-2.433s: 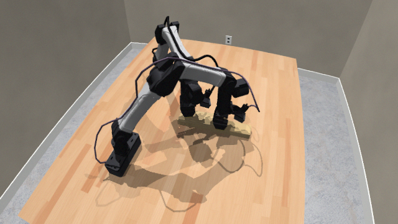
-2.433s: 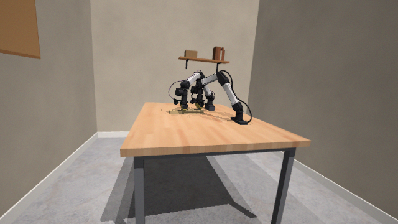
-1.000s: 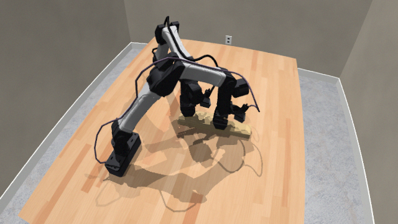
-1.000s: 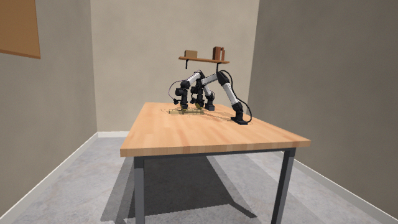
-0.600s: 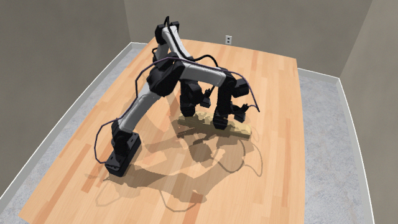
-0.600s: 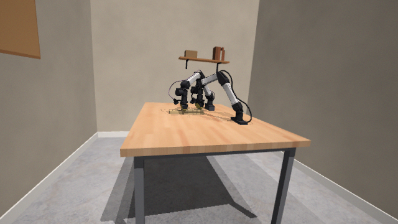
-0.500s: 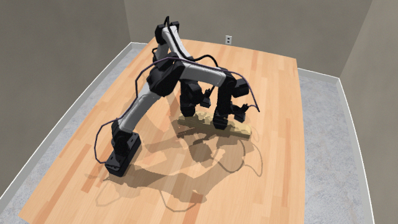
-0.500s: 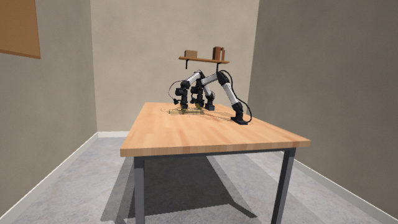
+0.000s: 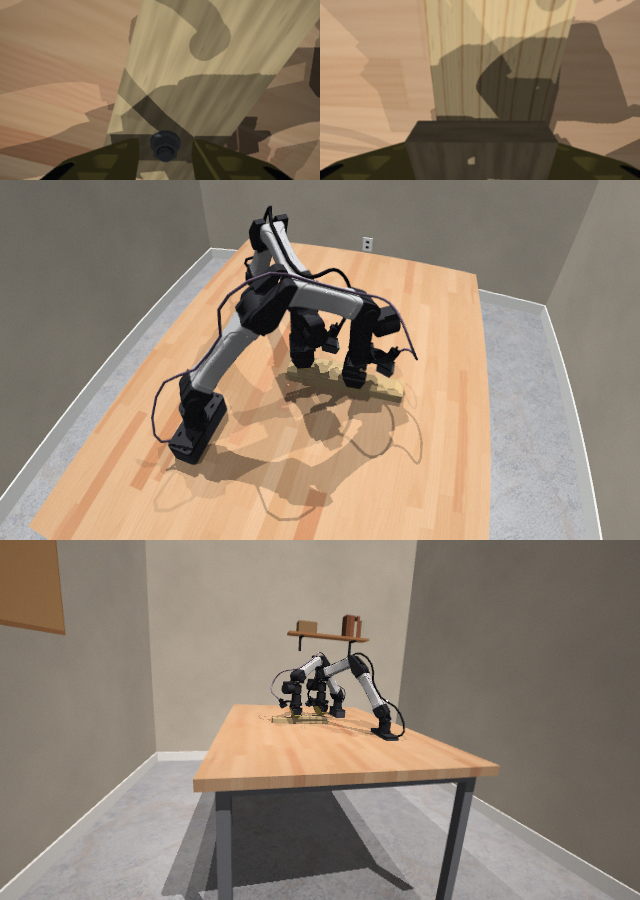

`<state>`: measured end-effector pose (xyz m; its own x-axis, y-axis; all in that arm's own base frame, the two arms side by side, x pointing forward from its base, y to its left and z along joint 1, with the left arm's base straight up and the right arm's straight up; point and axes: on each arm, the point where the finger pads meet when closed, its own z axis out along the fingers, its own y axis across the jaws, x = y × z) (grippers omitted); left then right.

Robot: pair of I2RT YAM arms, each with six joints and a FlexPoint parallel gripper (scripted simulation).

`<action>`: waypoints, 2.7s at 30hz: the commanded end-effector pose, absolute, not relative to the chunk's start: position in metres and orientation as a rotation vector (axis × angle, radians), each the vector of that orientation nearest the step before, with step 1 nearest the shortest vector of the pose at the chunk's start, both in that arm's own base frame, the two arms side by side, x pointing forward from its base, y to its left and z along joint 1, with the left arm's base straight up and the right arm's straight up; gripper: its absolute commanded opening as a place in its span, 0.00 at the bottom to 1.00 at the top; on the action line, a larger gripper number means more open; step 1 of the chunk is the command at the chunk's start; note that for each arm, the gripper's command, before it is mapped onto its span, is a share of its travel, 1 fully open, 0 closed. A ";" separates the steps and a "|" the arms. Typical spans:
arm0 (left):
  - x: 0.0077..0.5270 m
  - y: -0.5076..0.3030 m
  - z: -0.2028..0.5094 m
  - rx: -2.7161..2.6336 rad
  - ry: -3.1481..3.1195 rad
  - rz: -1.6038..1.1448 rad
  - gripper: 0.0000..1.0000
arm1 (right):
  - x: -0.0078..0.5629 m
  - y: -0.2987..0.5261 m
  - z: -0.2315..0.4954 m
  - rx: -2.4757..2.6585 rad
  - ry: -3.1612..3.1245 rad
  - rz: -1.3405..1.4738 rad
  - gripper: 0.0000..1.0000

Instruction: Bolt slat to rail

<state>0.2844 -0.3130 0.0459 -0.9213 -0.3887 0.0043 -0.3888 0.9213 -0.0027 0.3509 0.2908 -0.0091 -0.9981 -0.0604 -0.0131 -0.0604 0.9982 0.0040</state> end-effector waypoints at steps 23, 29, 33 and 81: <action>0.287 -0.315 0.050 0.626 -3.085 0.029 0.17 | 0.354 0.292 -0.004 -0.094 3.115 0.023 0.67; 0.287 -0.315 0.050 0.626 -3.085 0.029 0.11 | 0.354 0.292 -0.004 -0.094 3.115 0.023 0.67; 0.287 -0.315 0.050 0.626 -3.085 0.029 0.11 | 0.354 0.292 -0.004 -0.094 3.115 0.023 0.67; 0.286 -0.314 0.042 -1.082 -2.941 -0.010 0.11 | 0.354 0.292 -0.004 -0.094 3.115 0.023 0.67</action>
